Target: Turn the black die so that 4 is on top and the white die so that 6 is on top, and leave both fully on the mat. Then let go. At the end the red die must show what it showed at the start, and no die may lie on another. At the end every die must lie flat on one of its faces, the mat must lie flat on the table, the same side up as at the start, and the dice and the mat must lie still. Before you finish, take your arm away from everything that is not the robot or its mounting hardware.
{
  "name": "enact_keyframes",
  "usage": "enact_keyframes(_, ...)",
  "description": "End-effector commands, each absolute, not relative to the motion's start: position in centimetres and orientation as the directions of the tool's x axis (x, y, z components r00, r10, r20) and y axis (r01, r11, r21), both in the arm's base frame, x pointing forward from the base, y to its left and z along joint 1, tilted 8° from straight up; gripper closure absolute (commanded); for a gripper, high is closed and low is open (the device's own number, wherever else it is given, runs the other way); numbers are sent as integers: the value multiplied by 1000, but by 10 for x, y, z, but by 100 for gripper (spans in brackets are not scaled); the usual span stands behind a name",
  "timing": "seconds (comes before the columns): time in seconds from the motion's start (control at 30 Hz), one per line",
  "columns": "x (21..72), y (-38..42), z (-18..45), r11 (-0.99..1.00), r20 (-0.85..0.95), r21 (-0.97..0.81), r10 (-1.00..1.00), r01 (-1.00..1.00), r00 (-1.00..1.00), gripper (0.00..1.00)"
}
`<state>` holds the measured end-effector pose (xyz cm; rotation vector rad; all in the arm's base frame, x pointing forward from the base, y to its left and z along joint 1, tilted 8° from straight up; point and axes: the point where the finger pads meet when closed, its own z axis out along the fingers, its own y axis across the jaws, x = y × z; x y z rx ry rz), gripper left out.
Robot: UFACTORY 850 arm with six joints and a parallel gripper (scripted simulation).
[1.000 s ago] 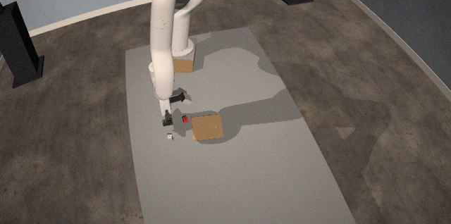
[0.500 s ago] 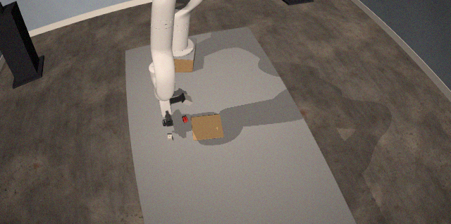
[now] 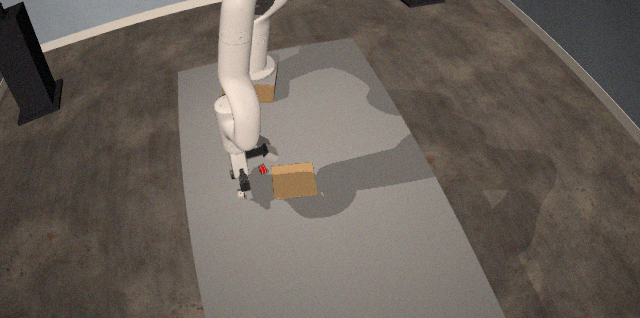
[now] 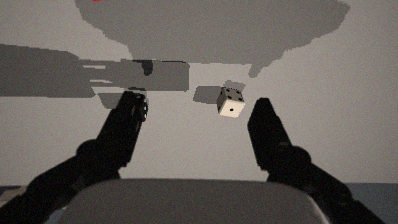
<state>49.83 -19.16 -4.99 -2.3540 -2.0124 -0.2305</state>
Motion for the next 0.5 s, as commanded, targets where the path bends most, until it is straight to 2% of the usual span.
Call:
enact_keyframes(0.0,522,-193,-49,-158,132,39,980,987,152,0)
enact_keyframes(0.47,530,-194,-48,-158,132,38,980,987,152,0)
